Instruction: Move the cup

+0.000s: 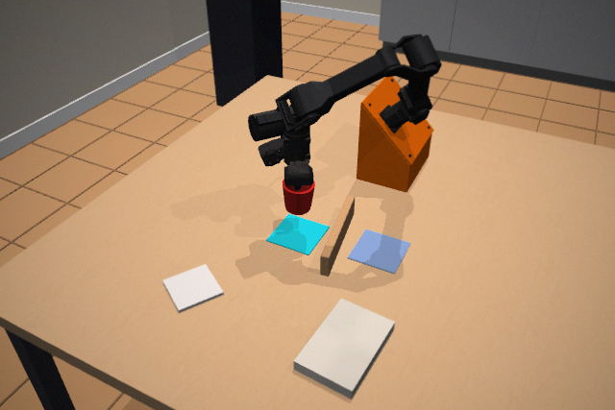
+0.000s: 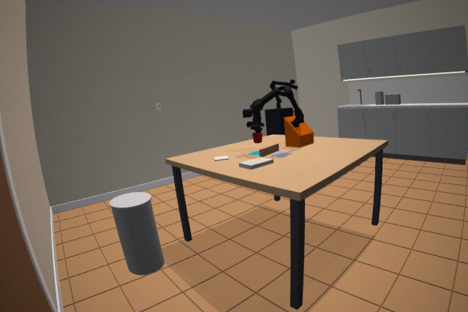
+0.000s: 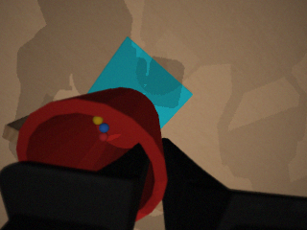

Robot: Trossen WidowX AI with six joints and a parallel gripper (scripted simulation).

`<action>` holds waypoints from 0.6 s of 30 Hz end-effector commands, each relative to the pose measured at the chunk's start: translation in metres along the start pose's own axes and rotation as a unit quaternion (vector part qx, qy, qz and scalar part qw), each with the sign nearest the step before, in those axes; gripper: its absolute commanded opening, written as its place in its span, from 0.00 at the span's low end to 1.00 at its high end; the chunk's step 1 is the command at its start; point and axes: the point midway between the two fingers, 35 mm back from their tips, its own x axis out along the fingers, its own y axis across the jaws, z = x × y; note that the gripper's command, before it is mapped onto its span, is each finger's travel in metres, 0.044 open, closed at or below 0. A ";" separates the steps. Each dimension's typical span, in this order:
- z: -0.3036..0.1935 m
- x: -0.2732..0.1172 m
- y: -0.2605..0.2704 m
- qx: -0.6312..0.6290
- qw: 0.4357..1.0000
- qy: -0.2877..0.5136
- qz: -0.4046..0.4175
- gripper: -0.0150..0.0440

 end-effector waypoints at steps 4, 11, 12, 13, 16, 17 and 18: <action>-0.001 0.017 -0.001 0.004 1.000 0.005 -0.001 0.25; 0.000 0.031 -0.001 0.004 1.000 0.005 -0.001 0.25; 0.000 0.033 -0.001 0.004 1.000 0.006 -0.001 0.25; 0.000 0.034 -0.001 0.004 1.000 0.006 -0.001 0.25; 0.000 0.040 -0.001 0.004 1.000 0.006 -0.001 0.25; 0.000 0.042 -0.001 0.004 1.000 0.006 -0.001 0.25; 0.000 0.043 -0.001 0.004 1.000 0.006 -0.001 0.25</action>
